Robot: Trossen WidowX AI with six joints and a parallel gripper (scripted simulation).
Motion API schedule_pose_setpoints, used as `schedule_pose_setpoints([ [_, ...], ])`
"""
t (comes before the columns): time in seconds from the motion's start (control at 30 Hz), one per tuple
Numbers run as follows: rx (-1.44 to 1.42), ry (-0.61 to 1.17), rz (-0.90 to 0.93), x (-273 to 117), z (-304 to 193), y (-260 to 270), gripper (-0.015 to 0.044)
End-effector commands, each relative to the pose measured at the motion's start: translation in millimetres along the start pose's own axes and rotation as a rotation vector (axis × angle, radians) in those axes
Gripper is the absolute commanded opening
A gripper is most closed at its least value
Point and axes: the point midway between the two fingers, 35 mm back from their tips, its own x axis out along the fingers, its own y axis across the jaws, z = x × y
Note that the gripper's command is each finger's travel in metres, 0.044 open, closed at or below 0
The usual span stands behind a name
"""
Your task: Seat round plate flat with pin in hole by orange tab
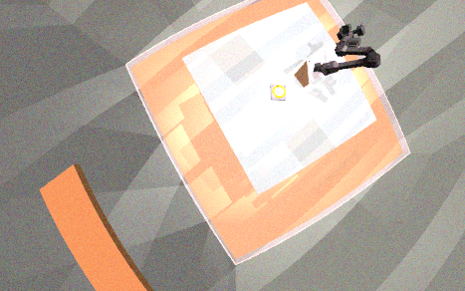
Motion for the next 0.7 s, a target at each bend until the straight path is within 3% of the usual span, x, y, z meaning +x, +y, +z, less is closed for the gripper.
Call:
schedule_pose_setpoints([
  [0.0,0.002,-0.012,0.004,0,4,1,0.0374],
  [0.23,0.068,-0.438,0.179,-23,144,26,0.019],
  [0.47,0.015,-0.688,0.3,-71,231,43,0.0006],
  [0.57,0.009,-0.771,0.356,-91,255,50,0.0],
  [0.67,-0.016,-0.932,0.47,-141,296,65,0.0],
])
